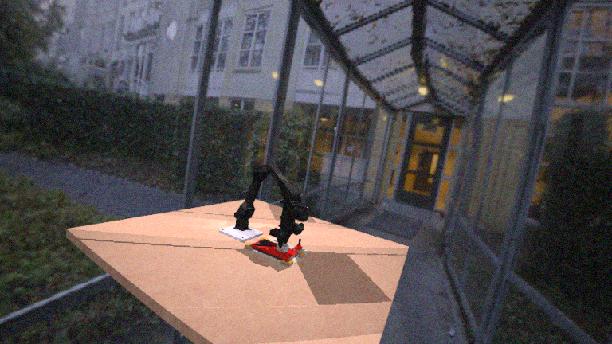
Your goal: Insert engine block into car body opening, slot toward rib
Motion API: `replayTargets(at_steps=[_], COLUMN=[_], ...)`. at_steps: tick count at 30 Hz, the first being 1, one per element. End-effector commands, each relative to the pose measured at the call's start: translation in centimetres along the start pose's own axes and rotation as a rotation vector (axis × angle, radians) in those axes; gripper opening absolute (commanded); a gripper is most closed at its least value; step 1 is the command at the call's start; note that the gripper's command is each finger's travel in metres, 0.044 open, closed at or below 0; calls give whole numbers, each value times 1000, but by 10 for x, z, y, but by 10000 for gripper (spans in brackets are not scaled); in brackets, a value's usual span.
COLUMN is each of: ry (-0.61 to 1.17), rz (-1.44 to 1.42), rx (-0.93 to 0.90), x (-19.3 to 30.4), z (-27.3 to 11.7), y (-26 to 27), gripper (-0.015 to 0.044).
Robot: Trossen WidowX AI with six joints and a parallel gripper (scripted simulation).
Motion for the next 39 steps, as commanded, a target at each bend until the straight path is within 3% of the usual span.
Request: replayTargets(at_steps=[1, 28, 39], ry=[0, 0, 0], rz=[8, 5, 1], rx=[0, 0, 0], x=[0, 0, 0], z=[2, 7, 5], y=[0, 0, 0], gripper=[159, 159, 440])
Point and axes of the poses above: the point midway between the two fingers, 35 mm back from their tips, its own z axis out along the fingers, its own y axis across the jaws, x = y × z, the point moved 5 cm from there along -z, back along the fingers, and after that the axes turned 9 degrees about -z, right-handed, at the moved point
